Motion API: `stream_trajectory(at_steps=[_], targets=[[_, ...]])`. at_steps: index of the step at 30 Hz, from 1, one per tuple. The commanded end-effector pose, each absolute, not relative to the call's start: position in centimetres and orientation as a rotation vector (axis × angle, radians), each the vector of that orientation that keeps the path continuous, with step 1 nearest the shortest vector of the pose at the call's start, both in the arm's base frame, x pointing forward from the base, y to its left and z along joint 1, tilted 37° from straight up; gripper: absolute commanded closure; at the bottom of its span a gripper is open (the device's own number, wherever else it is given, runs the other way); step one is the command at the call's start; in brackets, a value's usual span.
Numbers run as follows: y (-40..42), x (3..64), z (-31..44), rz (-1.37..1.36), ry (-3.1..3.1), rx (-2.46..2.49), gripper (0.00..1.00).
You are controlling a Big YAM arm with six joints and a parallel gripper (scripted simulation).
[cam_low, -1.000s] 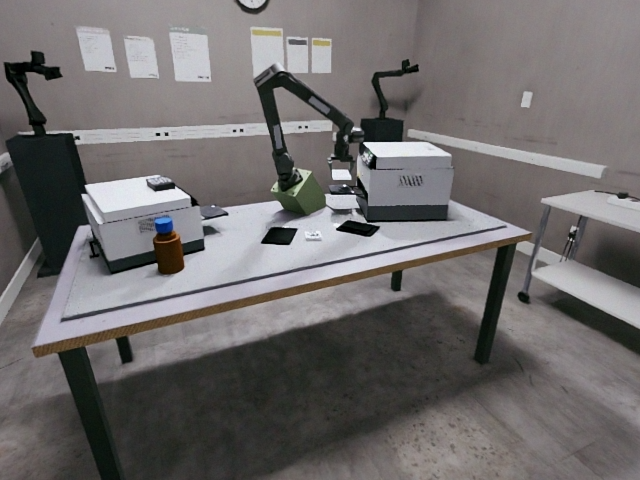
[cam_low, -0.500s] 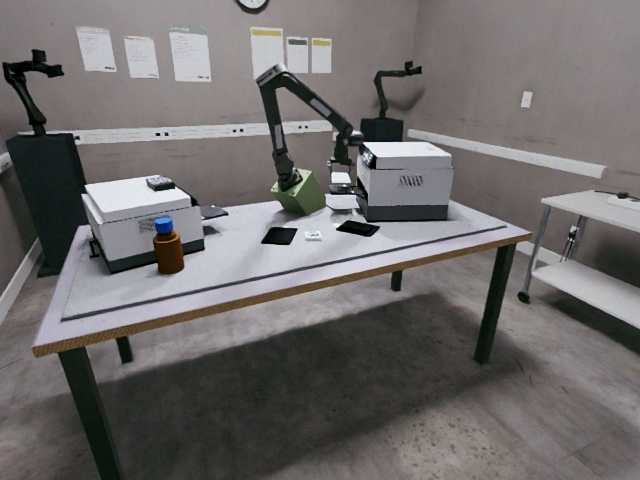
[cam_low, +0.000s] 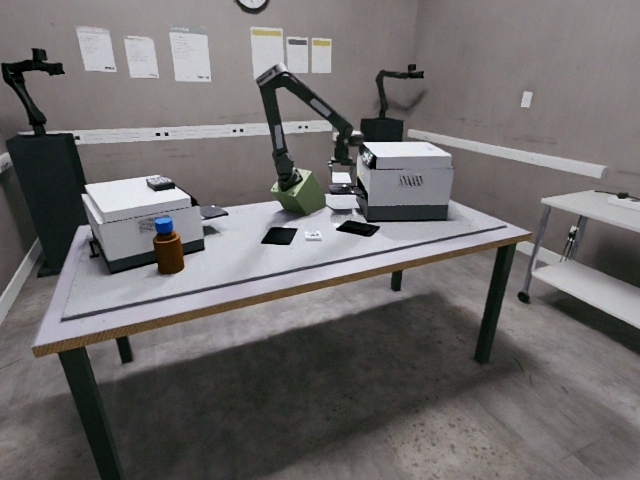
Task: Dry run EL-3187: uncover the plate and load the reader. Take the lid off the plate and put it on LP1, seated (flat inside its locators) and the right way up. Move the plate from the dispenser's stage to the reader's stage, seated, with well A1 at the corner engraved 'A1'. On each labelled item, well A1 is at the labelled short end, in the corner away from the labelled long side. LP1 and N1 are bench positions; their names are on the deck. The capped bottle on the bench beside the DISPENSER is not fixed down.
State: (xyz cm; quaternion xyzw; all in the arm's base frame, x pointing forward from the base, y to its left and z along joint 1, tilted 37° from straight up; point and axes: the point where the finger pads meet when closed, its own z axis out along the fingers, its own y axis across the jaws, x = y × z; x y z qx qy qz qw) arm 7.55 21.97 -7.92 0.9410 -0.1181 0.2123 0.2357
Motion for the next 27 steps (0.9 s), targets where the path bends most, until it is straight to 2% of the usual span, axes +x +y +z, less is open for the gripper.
stream_trajectory(at_steps=[1, 27], targets=[[21.7, 8.0, -8.2, 0.578, -0.337, 2.568, 0.14], [21.5, 8.4, -9.6, 0.579, -0.323, 2.584, 0.14]])
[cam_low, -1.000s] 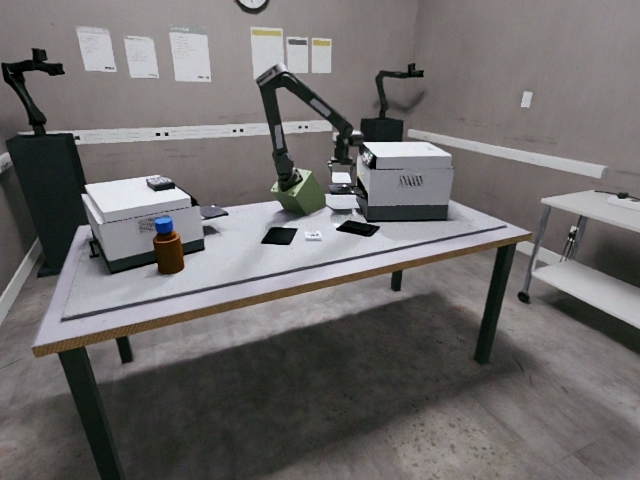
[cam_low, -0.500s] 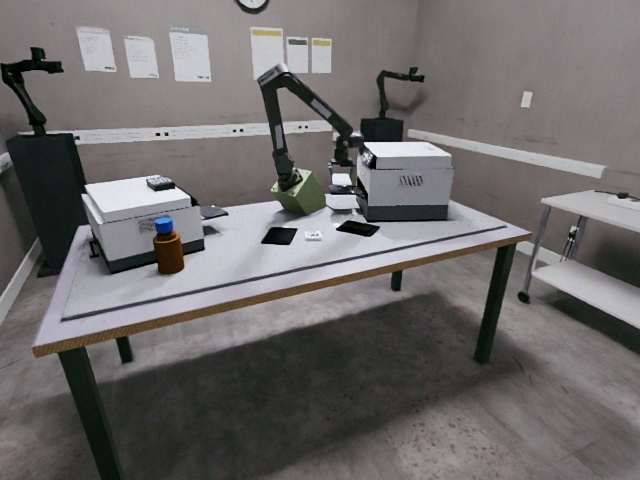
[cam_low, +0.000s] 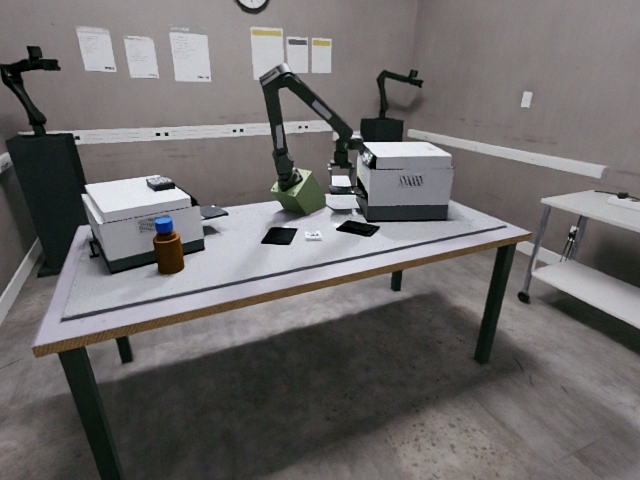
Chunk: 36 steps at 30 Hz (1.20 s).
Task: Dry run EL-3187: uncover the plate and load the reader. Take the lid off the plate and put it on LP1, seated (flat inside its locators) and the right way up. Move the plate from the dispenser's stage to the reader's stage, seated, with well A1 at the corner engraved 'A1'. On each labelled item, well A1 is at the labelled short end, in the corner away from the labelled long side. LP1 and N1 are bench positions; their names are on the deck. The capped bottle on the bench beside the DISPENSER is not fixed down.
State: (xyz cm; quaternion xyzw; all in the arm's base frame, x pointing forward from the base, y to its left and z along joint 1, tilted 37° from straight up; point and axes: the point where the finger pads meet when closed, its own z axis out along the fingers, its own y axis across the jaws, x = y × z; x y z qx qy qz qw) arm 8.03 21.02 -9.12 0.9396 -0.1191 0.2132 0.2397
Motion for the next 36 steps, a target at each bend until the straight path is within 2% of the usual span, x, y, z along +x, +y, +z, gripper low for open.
stream_trajectory(at_steps=[1, 36], targets=[[21.4, 8.4, -9.6, 0.577, -0.318, 2.581, 0.14], [21.1, 9.0, -10.9, 0.583, -0.321, 2.597, 0.14]])
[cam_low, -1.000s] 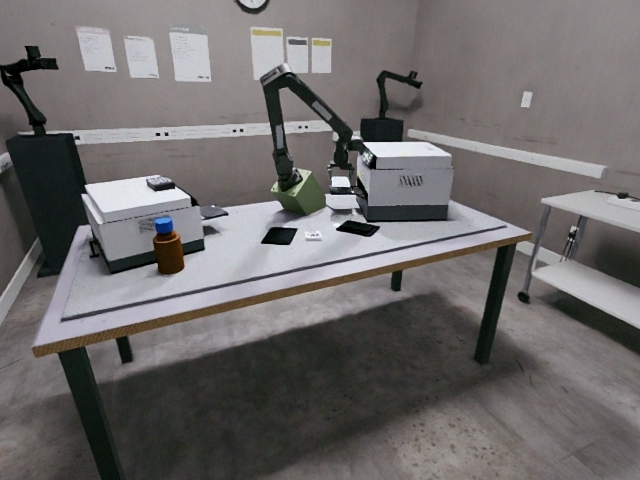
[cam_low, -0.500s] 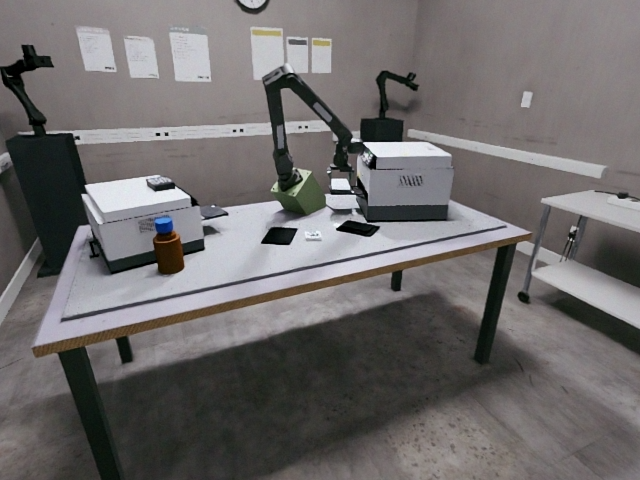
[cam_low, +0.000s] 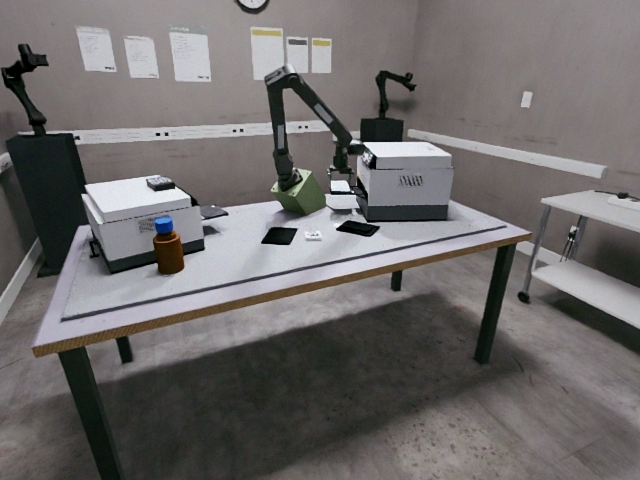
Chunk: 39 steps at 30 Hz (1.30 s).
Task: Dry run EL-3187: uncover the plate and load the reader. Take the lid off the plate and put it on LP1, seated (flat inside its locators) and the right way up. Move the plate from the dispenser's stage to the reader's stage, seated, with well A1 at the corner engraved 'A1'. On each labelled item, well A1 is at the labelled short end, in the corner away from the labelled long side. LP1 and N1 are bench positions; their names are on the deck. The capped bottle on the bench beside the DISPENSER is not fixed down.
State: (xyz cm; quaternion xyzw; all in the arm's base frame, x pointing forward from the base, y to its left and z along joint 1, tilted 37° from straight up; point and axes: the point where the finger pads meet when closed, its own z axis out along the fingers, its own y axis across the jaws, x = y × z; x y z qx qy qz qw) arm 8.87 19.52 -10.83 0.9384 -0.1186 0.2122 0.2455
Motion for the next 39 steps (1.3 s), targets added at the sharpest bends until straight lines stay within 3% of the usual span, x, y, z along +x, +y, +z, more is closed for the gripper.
stream_trajectory(at_steps=[1, 39], targets=[[21.5, 9.0, -10.8, 0.585, -0.319, 2.605, 0.14], [20.8, 9.3, -11.4, 0.581, -0.323, 2.592, 0.14]])
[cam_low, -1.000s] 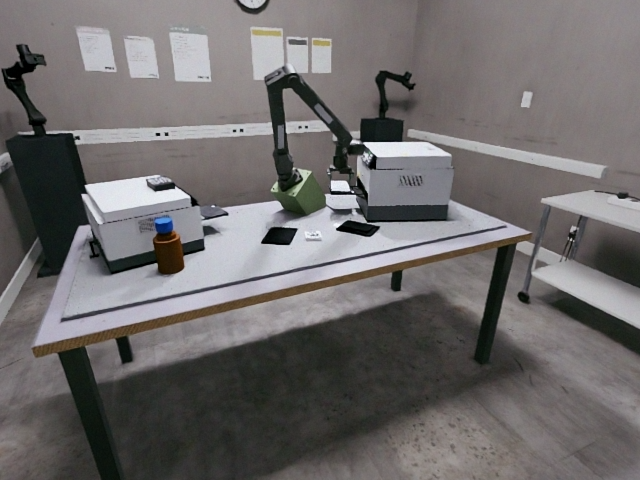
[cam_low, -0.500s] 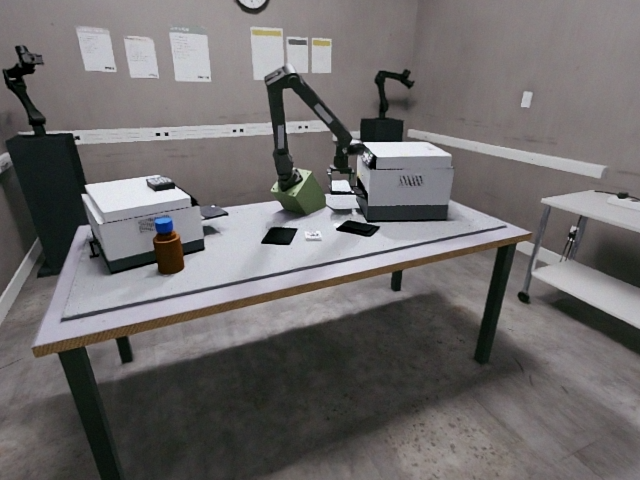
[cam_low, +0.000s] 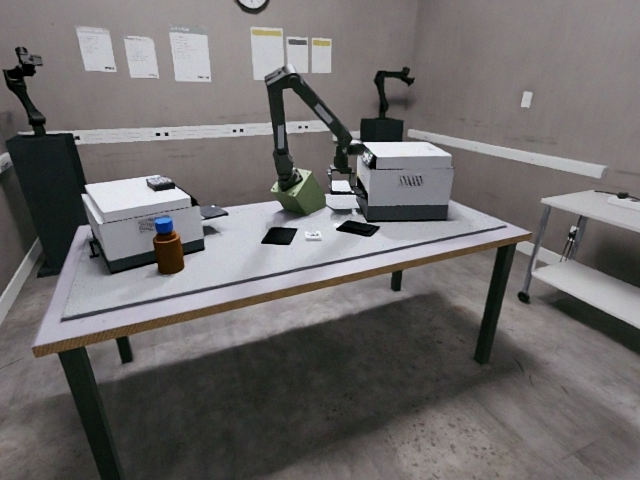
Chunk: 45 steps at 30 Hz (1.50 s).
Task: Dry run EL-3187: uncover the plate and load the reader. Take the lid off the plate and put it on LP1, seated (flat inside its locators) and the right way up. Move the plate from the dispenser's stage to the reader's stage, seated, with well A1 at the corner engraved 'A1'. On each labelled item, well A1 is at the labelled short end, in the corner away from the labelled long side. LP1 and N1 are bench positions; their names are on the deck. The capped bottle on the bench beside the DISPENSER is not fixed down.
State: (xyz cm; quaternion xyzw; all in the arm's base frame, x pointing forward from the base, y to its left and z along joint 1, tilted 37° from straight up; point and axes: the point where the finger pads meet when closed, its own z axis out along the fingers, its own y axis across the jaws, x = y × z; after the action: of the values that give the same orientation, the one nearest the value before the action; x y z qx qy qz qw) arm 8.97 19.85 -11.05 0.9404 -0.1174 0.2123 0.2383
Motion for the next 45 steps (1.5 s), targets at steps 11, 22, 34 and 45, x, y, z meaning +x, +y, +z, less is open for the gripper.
stream_trajectory(at_steps=[11, 22, 34, 45], targets=[[20.2, 9.4, -11.6, 0.578, -0.323, 2.583, 0.14], [19.9, 9.4, -11.9, 0.575, -0.319, 2.578, 0.14], [19.6, 9.5, -12.2, 0.575, -0.326, 2.576, 0.14], [19.5, 9.5, -12.4, 0.576, -0.333, 2.574, 0.14]])
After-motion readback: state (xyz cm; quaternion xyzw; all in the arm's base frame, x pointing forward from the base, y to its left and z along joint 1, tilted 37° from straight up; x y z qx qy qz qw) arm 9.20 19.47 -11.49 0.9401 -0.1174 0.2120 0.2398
